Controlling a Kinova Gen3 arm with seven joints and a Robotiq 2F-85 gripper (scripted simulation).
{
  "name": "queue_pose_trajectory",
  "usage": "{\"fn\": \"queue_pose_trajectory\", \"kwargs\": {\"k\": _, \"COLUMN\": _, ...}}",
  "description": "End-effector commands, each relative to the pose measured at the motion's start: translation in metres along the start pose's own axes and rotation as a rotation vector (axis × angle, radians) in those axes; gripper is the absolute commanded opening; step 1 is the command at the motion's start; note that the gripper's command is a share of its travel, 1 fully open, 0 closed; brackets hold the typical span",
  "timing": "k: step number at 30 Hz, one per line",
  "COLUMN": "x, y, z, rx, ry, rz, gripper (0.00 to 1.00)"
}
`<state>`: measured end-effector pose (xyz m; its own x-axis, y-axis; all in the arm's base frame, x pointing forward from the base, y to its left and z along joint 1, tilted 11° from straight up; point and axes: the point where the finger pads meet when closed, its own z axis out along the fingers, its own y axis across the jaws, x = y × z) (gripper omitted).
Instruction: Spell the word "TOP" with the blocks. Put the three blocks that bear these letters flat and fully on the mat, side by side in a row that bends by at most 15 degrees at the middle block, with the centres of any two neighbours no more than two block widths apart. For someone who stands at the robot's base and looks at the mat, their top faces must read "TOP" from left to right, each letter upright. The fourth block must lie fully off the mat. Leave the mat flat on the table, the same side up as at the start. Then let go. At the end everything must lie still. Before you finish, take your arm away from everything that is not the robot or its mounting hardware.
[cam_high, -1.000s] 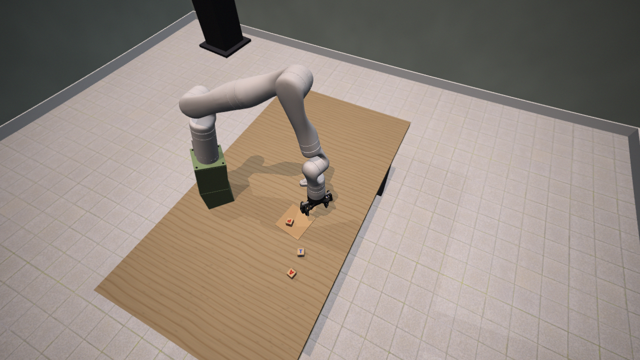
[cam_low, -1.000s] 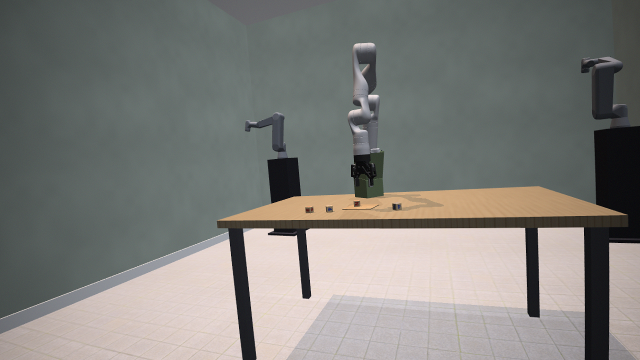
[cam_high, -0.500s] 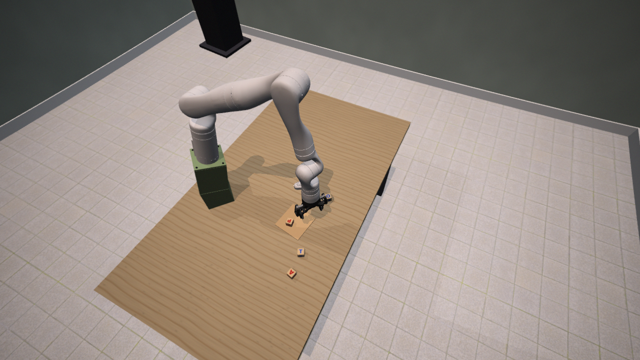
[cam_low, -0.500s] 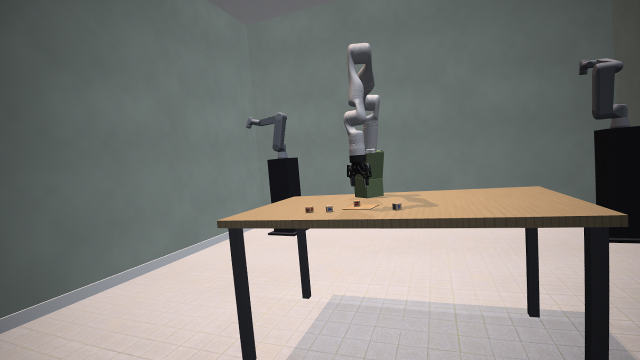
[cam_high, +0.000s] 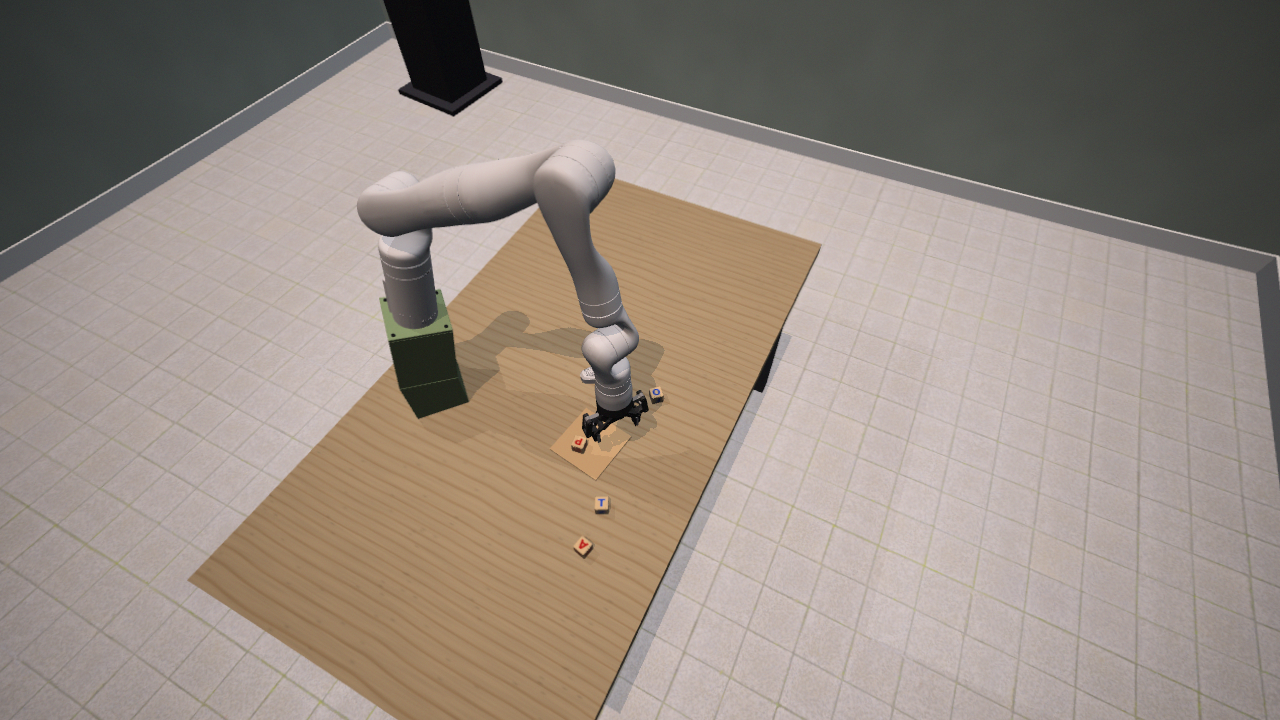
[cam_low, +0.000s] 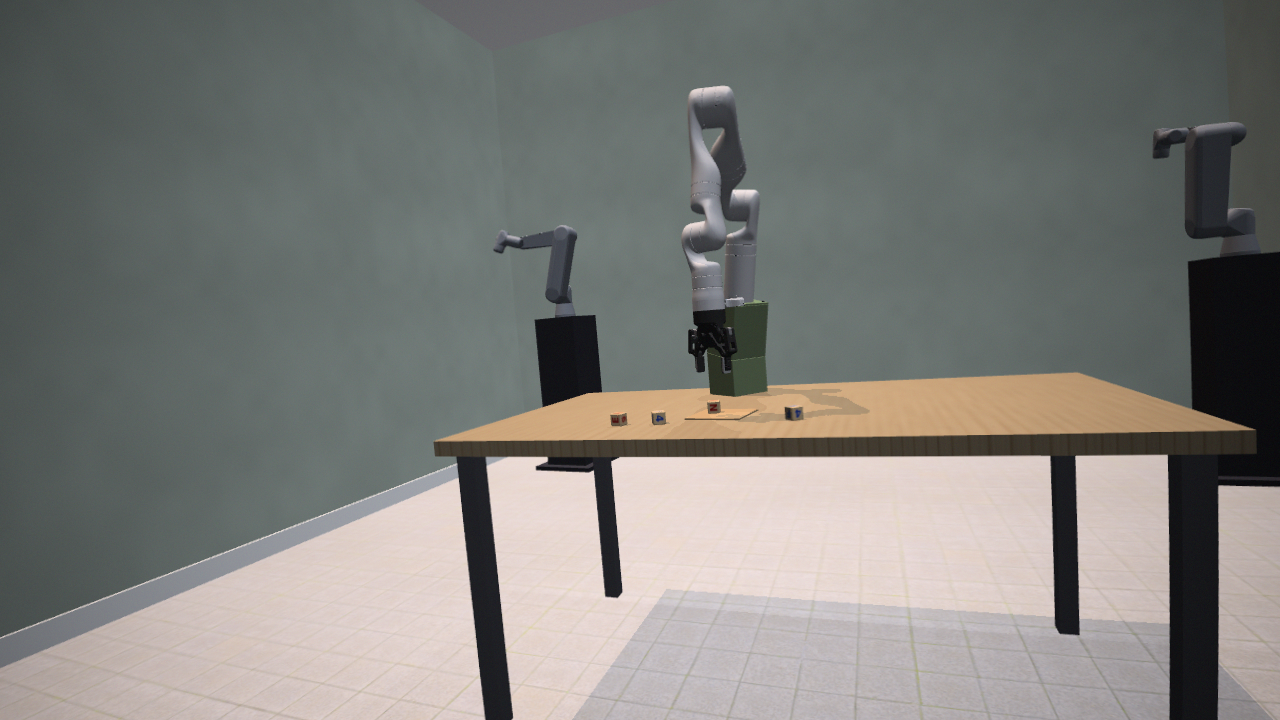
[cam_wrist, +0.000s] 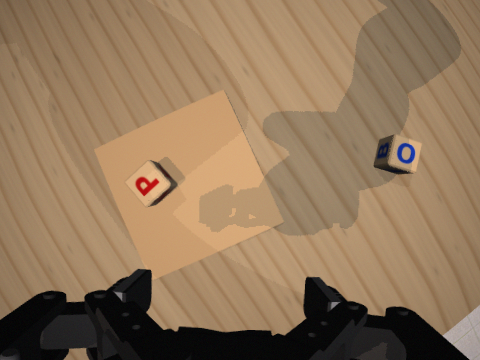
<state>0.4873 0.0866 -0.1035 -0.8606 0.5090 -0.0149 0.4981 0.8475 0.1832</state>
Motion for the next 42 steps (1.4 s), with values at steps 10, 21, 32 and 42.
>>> {"fn": "queue_pose_trajectory", "kwargs": {"k": 10, "x": -0.002, "y": -0.013, "z": -0.002, "rx": 0.000, "ry": 0.001, "rz": 0.008, "gripper": 1.00}}
{"fn": "queue_pose_trajectory", "kwargs": {"k": 21, "x": -0.002, "y": -0.037, "z": -0.004, "rx": -0.002, "ry": 0.000, "rz": 0.005, "gripper": 1.00}}
{"fn": "queue_pose_trajectory", "kwargs": {"k": 32, "x": -0.002, "y": -0.046, "z": -0.005, "rx": -0.003, "ry": 0.000, "rz": 0.004, "gripper": 1.00}}
{"fn": "queue_pose_trajectory", "kwargs": {"k": 42, "x": -0.001, "y": -0.054, "z": -0.006, "rx": -0.004, "ry": 0.000, "rz": 0.002, "gripper": 1.00}}
